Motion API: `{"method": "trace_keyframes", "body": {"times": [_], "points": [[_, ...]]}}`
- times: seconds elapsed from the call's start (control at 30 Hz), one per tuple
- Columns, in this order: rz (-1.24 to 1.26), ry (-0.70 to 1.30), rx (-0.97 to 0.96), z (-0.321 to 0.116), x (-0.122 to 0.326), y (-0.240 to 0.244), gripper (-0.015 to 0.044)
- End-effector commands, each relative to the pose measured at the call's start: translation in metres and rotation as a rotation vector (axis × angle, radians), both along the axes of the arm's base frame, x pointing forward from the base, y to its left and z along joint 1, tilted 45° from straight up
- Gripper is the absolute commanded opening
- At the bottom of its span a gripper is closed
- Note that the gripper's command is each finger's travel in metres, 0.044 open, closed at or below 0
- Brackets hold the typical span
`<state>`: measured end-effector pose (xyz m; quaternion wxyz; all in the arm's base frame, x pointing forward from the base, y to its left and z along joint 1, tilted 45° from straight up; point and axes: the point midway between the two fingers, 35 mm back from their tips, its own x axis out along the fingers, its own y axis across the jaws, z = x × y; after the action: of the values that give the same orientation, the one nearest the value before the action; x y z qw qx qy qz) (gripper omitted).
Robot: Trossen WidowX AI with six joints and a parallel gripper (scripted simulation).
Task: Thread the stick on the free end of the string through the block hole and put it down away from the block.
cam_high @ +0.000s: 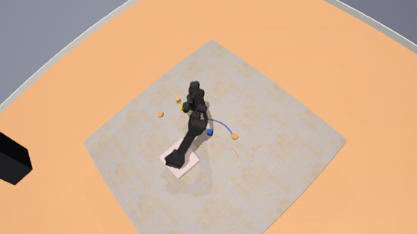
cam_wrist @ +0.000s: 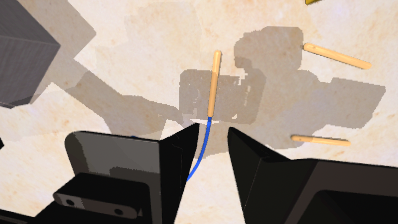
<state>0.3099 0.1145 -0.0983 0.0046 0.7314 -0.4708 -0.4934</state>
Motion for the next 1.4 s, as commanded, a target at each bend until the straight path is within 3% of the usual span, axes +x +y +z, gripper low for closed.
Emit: {"method": "trace_keyframes", "body": {"times": [0.0, 1.17, 1.3, 1.37], "points": [[0.000, 0.006, -0.002, -0.005, 0.000, -0.005, 0.0125], [0.000, 0.005, -0.005, -0.039, 0.002, -0.040, 0.0125], [-0.004, 0.005, 0.000, -0.038, 0.002, -0.038, 0.0020], [-0.004, 0.005, 0.000, -0.038, 0.002, -0.038, 0.0000]]}}
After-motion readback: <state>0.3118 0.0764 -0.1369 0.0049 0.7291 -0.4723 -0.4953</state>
